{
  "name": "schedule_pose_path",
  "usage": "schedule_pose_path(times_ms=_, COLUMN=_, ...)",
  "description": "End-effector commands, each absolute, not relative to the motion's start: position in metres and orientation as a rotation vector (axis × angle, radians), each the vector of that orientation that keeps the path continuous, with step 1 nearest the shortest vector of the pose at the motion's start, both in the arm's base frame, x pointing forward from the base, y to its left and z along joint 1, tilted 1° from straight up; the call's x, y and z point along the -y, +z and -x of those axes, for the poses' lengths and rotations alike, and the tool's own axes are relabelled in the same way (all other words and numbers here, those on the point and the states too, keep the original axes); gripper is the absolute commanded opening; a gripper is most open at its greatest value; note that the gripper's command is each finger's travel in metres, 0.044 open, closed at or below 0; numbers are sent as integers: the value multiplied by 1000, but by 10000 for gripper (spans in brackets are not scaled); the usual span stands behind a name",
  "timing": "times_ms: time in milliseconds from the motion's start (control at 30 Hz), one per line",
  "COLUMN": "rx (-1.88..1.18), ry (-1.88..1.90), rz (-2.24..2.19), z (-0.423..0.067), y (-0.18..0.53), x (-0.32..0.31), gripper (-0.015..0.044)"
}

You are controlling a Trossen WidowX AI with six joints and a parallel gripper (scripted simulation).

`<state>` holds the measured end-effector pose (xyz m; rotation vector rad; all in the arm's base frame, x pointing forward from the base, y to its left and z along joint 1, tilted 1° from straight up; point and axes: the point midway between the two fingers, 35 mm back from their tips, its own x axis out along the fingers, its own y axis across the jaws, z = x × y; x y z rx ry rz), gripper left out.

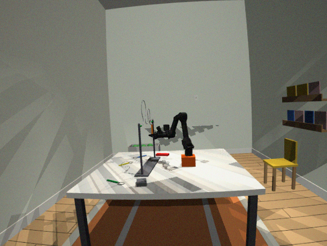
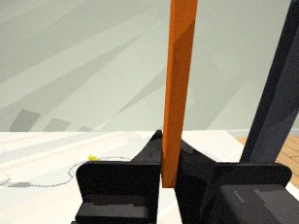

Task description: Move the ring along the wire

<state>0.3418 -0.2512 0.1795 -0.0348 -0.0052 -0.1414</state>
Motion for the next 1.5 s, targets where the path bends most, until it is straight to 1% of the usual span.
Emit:
schedule_pose_path(times_ms=0, rx=8, ry=-146, rz=34, z=-342, y=181, x=252, gripper=-150)
schedule_pose_path(times_ms=633, rx=8, ry=-146, rz=34, z=-342, y=181, x=251, gripper=-150)
schedule_pose_path(times_ms=1467, rx=8, ry=-141, rz=21, z=-346, y=180, x=225, gripper=-150)
